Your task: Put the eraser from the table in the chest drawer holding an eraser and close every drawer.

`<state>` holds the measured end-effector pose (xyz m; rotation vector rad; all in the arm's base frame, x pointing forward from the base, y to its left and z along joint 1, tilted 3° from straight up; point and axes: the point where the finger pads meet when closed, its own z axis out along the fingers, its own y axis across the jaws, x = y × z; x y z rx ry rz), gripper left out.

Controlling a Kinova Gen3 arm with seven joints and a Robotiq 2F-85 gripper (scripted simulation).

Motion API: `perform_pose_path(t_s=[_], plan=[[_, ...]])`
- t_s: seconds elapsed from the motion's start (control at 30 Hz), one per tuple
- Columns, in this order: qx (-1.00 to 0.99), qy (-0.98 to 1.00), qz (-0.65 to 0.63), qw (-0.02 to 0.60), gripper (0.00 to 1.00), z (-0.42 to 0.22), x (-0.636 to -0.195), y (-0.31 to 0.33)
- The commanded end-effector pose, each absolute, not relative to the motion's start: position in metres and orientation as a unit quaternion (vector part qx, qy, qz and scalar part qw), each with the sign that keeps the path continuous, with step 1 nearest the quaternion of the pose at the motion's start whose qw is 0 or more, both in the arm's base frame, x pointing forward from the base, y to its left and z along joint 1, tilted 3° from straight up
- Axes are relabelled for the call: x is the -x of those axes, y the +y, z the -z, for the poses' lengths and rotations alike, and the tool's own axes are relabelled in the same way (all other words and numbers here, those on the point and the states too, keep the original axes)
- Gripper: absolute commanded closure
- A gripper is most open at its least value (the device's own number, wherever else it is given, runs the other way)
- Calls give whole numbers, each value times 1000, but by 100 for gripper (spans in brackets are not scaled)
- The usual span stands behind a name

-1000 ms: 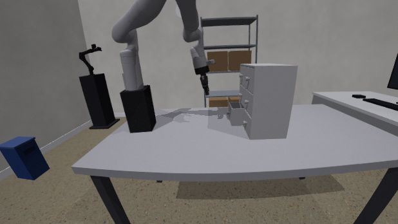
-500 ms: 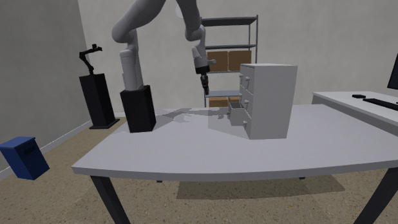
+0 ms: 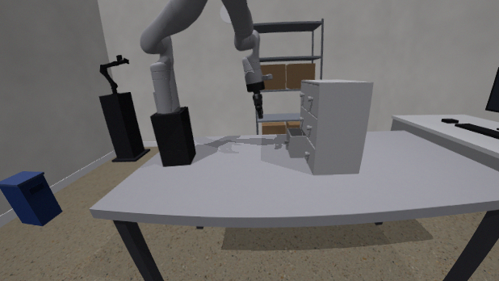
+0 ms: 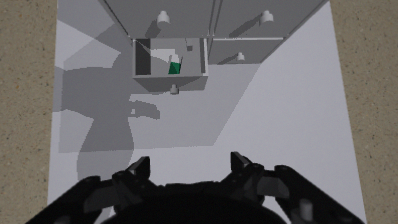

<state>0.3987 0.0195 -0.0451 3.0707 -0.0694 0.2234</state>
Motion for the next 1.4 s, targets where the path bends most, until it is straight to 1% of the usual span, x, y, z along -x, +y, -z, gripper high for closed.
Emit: perform_pose_path(t_s=[0.0,1.37], plan=[[-997,-23,-72,31,0,44,-400,19],[-999,-24,-30,29,0,40,-399,20]])
